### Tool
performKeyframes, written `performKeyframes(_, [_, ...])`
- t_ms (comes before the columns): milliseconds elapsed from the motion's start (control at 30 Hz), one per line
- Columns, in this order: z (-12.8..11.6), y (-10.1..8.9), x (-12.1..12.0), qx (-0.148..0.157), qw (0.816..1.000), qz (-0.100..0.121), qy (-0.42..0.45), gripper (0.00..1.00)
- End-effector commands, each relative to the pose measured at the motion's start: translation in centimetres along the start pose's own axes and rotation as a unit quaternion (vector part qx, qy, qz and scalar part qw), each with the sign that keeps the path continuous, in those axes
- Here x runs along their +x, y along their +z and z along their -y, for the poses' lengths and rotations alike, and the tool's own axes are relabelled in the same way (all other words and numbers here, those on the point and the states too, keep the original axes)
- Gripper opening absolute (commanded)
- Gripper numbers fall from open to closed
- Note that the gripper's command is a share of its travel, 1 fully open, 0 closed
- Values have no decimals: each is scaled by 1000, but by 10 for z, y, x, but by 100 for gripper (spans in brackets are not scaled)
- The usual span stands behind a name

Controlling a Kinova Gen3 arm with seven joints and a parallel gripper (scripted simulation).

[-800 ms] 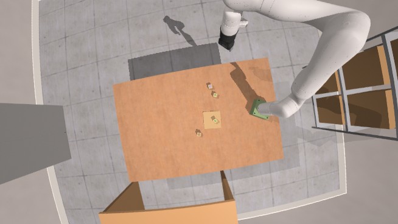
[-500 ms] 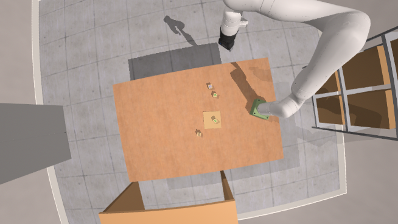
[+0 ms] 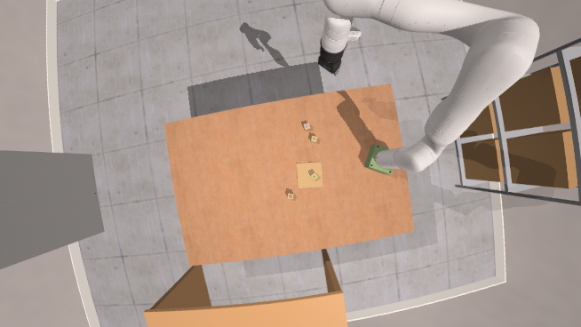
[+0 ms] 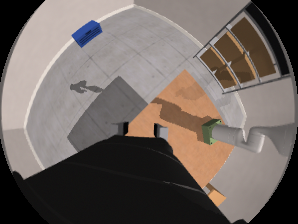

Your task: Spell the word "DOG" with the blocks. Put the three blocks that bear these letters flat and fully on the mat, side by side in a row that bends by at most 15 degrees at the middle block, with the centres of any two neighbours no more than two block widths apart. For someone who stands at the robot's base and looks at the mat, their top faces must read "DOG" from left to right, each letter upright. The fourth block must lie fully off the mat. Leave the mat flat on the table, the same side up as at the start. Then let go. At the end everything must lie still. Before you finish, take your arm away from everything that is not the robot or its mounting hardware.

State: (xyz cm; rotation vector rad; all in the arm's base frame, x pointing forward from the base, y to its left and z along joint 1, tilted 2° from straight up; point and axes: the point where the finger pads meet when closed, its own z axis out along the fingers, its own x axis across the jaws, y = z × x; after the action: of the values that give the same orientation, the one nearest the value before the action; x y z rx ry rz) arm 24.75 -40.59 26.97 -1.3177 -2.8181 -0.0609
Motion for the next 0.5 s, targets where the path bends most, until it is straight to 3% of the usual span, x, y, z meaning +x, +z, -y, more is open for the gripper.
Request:
performKeyframes(0, [-9, 3, -3, 1, 1000, 0, -5, 100])
performKeyframes(233, [-62, 24, -19, 9, 1000, 2, -20, 100])
performKeyframes(300, [-62, 24, -19, 9, 1000, 2, -20, 100])
performKeyframes(467, [-133, 51, -29, 19, 999, 6, -40, 100])
